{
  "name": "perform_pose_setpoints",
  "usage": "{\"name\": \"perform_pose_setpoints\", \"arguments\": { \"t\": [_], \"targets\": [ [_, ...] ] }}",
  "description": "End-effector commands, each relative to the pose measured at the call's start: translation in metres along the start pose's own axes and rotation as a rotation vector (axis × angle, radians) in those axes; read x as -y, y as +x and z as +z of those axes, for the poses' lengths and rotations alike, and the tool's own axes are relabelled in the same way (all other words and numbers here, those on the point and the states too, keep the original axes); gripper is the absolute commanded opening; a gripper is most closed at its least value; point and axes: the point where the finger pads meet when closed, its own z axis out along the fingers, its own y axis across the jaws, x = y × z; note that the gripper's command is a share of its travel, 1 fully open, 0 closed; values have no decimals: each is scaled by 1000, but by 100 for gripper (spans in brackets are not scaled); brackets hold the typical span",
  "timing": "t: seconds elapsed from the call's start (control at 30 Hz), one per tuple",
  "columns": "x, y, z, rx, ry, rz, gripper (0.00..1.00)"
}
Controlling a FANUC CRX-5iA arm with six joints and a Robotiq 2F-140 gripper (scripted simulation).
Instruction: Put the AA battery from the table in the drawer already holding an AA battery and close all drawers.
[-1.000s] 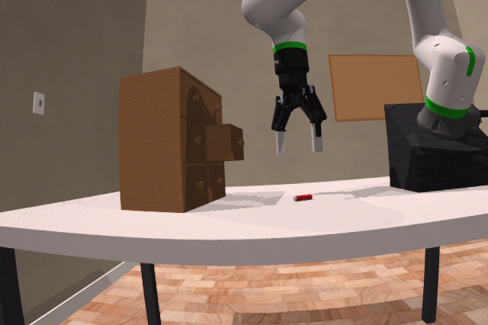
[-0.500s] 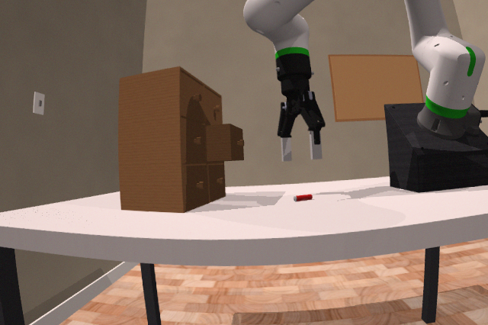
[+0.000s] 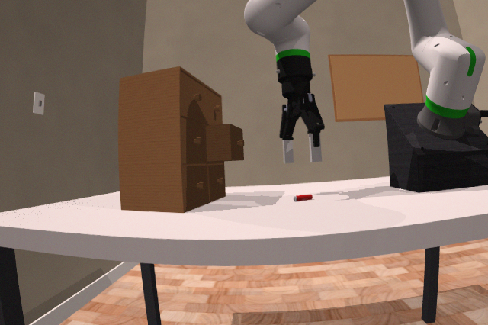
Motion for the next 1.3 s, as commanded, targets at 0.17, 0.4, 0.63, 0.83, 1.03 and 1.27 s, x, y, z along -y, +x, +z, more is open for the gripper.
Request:
{"name": "perform_pose_setpoints", "arguments": {
  "t": [0.17,0.4,0.63,0.83,1.03,1.27],
  "targets": [
    [0,0,0,0,0,3,100],
    [0,0,0,0,0,3,100],
    [0,0,0,0,0,3,17],
    [0,0,0,0,0,3,17],
    [0,0,0,0,0,3,17],
    [0,0,0,0,0,3,17]
  ]
}}
